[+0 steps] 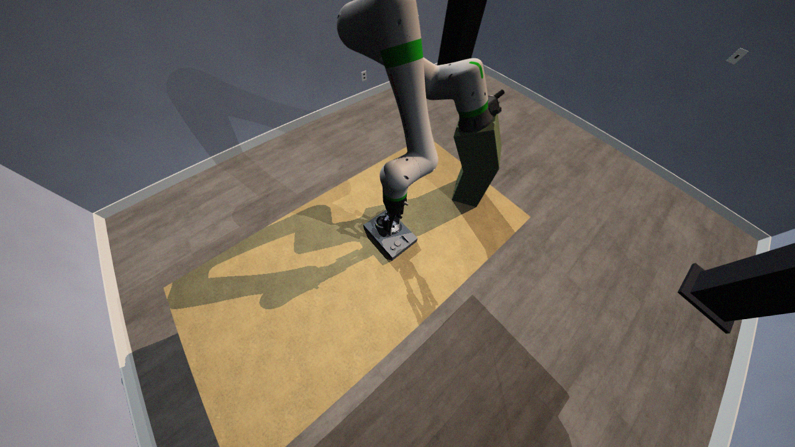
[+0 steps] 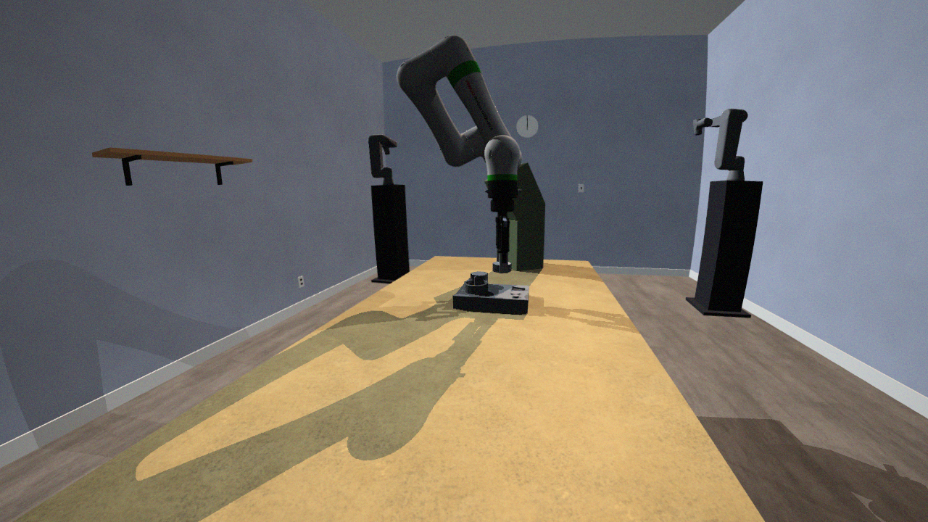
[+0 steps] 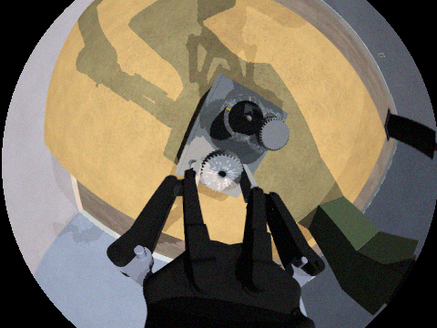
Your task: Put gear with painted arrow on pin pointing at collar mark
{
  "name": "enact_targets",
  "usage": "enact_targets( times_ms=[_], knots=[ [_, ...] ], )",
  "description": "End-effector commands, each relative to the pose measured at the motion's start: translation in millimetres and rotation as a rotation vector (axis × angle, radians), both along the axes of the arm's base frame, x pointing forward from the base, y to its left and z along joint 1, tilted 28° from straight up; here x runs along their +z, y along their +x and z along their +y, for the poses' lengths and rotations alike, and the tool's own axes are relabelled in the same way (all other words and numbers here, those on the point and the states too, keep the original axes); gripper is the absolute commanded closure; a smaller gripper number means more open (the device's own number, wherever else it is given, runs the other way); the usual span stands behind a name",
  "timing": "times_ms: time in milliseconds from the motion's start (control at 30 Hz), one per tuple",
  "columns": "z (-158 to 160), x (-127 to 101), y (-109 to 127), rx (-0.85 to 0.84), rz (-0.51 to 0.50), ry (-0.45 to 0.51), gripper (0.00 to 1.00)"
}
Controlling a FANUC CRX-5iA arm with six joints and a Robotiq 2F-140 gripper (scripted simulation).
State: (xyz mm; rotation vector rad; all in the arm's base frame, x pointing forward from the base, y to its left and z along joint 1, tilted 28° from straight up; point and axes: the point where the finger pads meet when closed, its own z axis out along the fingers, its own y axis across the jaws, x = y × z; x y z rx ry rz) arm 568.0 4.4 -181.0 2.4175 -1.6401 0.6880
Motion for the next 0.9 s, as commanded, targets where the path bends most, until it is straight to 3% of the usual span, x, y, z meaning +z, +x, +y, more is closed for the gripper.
enact_targets(
  times_ms=[0, 67, 267, 867],
  knots=[
    [0, 0, 0, 0.0, 0.0, 0.0, 1.0],
    [-6, 3, 1, 0.0, 0.0, 0.001, 1.0],
    [-83, 33, -2, 0.0, -0.001, 0.0, 1.0],
    [-84, 34, -2, 0.021, 0.008, -0.007, 1.0]
  ],
)
